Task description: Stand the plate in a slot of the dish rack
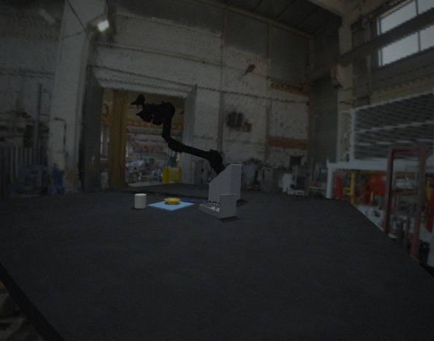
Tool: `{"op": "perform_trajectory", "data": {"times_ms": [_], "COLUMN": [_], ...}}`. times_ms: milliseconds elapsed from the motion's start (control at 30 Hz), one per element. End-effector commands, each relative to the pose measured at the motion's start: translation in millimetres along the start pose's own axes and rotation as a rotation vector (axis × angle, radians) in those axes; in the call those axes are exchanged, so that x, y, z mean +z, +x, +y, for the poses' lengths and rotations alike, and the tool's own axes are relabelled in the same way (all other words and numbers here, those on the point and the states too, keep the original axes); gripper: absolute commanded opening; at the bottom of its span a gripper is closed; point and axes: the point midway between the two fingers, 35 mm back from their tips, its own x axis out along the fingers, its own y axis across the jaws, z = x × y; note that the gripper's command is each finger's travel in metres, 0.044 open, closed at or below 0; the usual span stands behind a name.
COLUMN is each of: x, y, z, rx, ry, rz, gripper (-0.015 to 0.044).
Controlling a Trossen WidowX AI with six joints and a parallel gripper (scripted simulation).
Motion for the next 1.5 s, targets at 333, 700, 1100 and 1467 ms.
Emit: {"op": "perform_trajectory", "data": {"times_ms": [333,700,1100,1467], "x": [-54.4,-115.6,-140.6,-140.2], "y": [-28.2,-80.8,-128.9,-167.6], "z": [-17.0,-61.3,-109.8,-156.0], "rx": [-0.036,-0.116,-0.187,-0.251], "ry": [-0.110,-0.299,-0.471,-0.667], "rz": [0.192,0.456,0.640,0.772], "gripper": [0.0400,0.0400,0.0400,0.0400]}}
